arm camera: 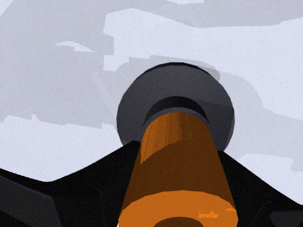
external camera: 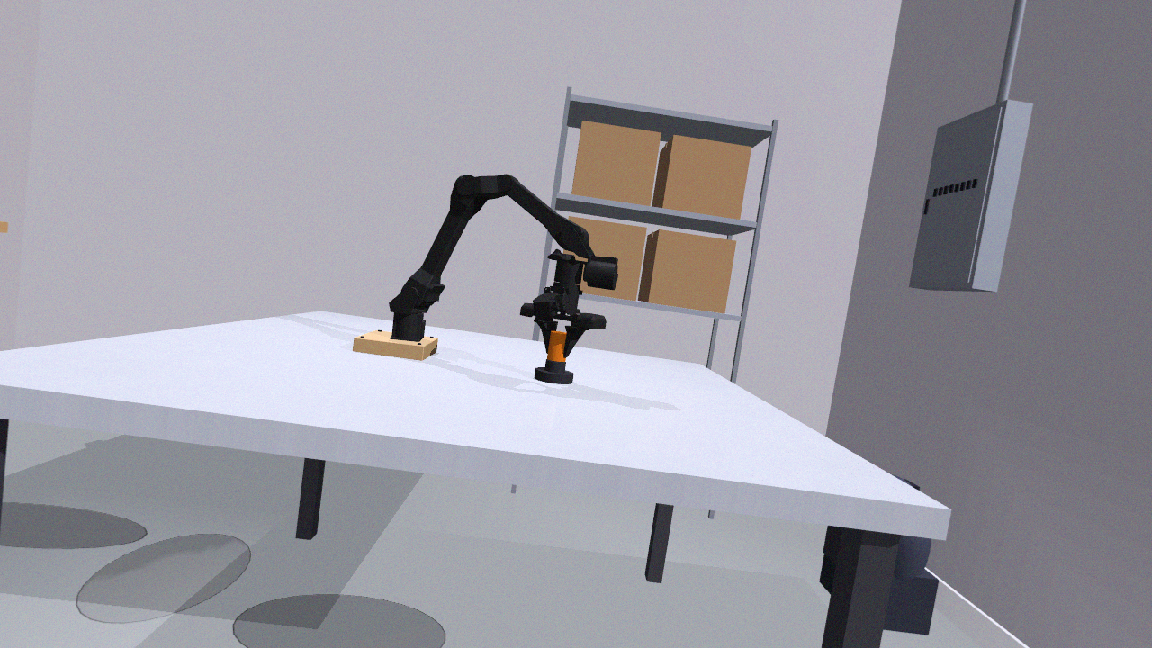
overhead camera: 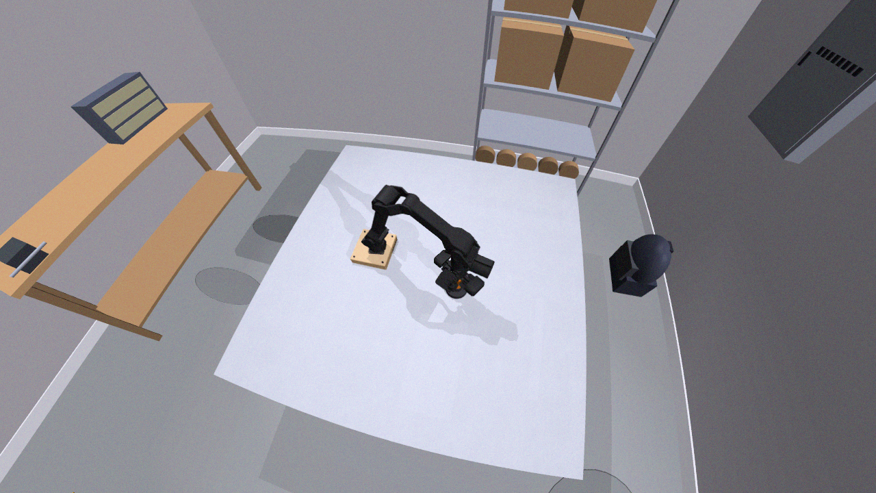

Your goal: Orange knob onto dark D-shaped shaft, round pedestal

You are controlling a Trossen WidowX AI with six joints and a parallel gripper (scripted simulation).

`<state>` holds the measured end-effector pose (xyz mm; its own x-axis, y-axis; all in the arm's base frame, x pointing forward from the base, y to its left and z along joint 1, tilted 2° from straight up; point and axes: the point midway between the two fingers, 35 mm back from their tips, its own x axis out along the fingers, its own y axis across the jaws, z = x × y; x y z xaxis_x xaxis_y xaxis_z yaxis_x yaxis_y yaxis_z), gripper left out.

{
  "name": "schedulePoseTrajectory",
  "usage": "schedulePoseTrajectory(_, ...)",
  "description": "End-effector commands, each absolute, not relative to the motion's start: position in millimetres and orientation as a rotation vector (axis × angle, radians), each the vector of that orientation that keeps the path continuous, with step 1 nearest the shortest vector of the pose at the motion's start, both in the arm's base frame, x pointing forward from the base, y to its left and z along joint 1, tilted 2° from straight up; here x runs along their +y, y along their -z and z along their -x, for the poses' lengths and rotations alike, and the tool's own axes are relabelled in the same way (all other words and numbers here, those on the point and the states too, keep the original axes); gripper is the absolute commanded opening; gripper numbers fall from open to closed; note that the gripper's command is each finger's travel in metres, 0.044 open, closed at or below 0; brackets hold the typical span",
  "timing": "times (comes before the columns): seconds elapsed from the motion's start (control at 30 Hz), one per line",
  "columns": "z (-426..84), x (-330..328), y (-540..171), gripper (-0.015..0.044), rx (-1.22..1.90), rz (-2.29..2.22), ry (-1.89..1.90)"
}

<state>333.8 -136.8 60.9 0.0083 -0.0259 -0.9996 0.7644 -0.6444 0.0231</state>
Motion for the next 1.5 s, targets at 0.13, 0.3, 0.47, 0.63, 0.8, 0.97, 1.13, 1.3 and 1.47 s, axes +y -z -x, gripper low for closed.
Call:
schedulePoseTrajectory(0.13, -333.8, -136.9, -60.2, 0.0, 0.763, -1.692, 1.699)
schedulePoseTrajectory(0.3, -333.8, -136.9, -60.2, 0.0052, 0.763, -1.692, 1.699)
schedulePoseTrajectory(0.47, -333.8, -136.9, -60.2, 0.0184, 0.763, -1.692, 1.699)
schedulePoseTrajectory(0.63, -333.8, -136.9, -60.2, 0.0315, 0.763, -1.692, 1.699)
schedulePoseTrajectory(0.8, -333.8, -136.9, -60.2, 0.044, 0.763, -1.692, 1.699)
schedulePoseTrajectory(0.97, -333.8, -136.9, -60.2, 0.044, 0.763, -1.692, 1.699)
schedulePoseTrajectory(1.13, -337.4, -136.9, -107.4, 0.044, 0.763, -1.692, 1.699)
schedulePoseTrajectory(1.3, -333.2, -133.9, -155.0, 0.044, 0.764, -1.692, 1.699)
schedulePoseTrajectory(1.47, -336.7, -135.2, -155.1, 0.044, 0.763, -1.692, 1.699)
